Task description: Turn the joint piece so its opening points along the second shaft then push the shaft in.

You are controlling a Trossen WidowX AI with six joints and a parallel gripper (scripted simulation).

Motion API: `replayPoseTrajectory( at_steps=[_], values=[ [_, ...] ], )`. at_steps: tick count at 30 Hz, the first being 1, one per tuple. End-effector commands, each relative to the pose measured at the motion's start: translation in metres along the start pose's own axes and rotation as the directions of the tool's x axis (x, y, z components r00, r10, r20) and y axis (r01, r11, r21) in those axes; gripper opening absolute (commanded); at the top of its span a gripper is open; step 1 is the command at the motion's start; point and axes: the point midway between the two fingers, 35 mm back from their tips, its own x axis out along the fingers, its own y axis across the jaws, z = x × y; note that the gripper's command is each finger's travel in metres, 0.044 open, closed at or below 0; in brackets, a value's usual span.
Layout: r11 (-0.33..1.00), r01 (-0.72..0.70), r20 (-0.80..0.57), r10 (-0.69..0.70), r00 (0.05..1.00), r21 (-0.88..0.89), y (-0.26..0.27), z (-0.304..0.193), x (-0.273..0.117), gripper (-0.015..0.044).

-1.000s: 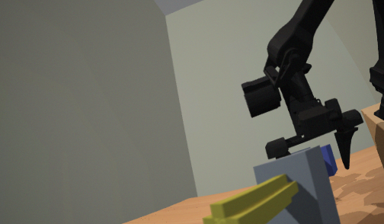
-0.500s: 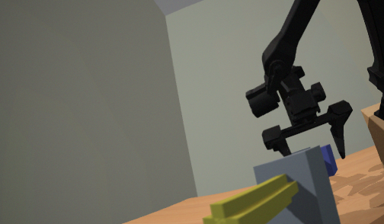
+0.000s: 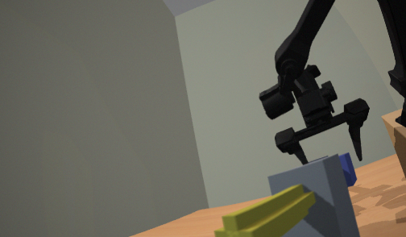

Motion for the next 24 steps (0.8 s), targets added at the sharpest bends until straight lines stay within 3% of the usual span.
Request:
replayPoseTrajectory(
  at_steps=[1, 12, 24],
  values=[
    [0.992, 0.036, -0.027, -0.033, 0.999, 0.124, -0.006, 0.006, -0.019, 0.0440],
    [0.877, 0.119, -0.089, -0.087, 0.992, 0.465, -0.007, 0.018, -0.065, 0.0440],
    [0.612, 0.205, -0.156, -0.133, 0.979, 0.764, 0.005, 0.032, -0.113, 0.0440]
  ],
)
